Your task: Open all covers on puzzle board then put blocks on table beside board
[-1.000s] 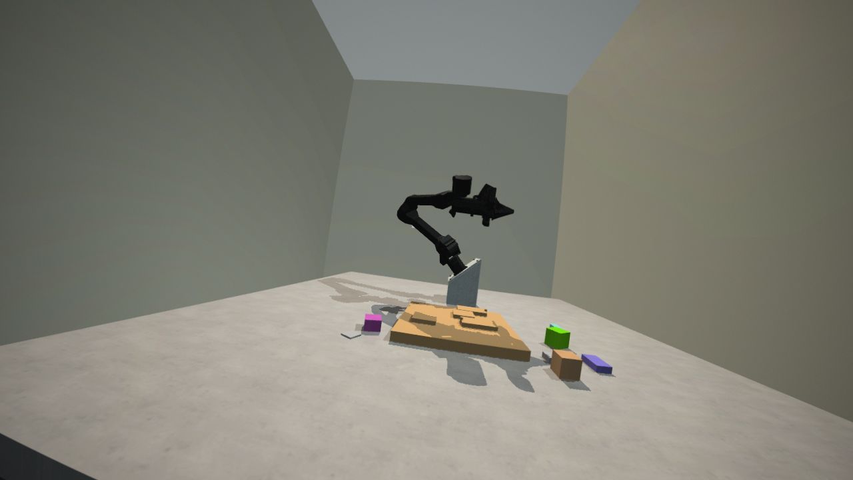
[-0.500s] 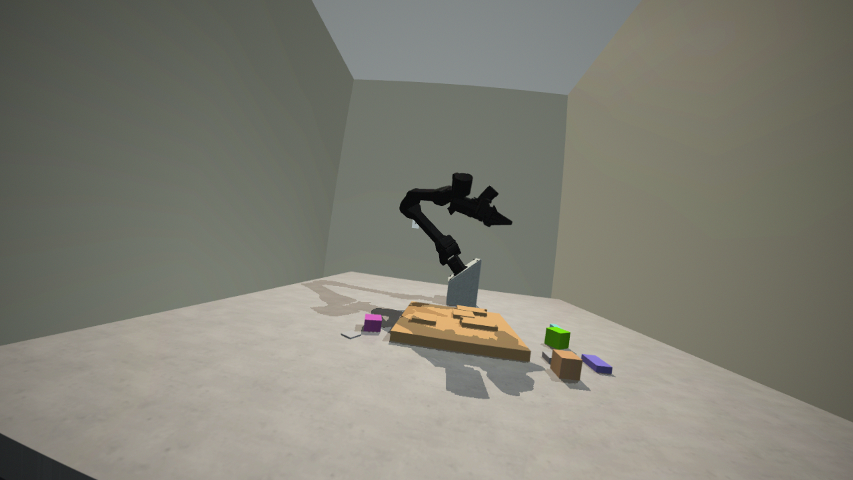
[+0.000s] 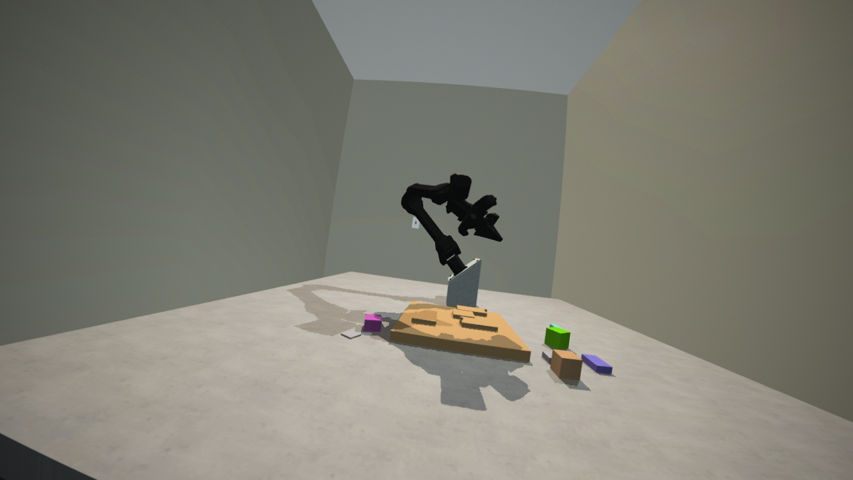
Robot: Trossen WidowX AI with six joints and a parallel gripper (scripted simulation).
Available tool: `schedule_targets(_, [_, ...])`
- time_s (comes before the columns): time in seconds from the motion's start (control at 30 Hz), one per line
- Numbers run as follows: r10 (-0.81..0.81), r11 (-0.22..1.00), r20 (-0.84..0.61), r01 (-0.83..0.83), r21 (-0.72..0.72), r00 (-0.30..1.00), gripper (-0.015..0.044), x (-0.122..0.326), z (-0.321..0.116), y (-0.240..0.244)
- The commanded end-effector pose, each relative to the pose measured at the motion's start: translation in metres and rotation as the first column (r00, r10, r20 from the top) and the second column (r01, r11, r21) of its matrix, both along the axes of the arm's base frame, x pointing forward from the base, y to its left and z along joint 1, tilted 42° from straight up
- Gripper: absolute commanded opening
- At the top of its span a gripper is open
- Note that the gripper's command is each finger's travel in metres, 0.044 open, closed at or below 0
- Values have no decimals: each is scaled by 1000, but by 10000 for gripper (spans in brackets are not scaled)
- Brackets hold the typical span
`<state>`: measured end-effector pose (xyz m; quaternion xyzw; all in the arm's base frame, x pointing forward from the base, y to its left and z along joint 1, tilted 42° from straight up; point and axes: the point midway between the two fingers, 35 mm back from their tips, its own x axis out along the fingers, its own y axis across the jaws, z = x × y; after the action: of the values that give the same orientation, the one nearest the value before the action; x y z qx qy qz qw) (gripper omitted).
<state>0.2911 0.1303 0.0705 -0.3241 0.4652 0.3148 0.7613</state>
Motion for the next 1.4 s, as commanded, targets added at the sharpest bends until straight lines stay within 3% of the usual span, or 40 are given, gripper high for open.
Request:
schedule_targets(0.0, [-101, 994, -18, 100, -48, 995, 0, 9, -4, -17])
schedule_targets(0.57, [-518, 823, -1, 499, -271, 855, 0, 37, -12, -102])
schedule_targets(0.97, [-731, 590, 94, 695, -410, 676, 0, 45, -12, -164])
schedule_targets(1.37, [-844, 312, 240, 804, -507, 479, 0, 45, -7, -225])
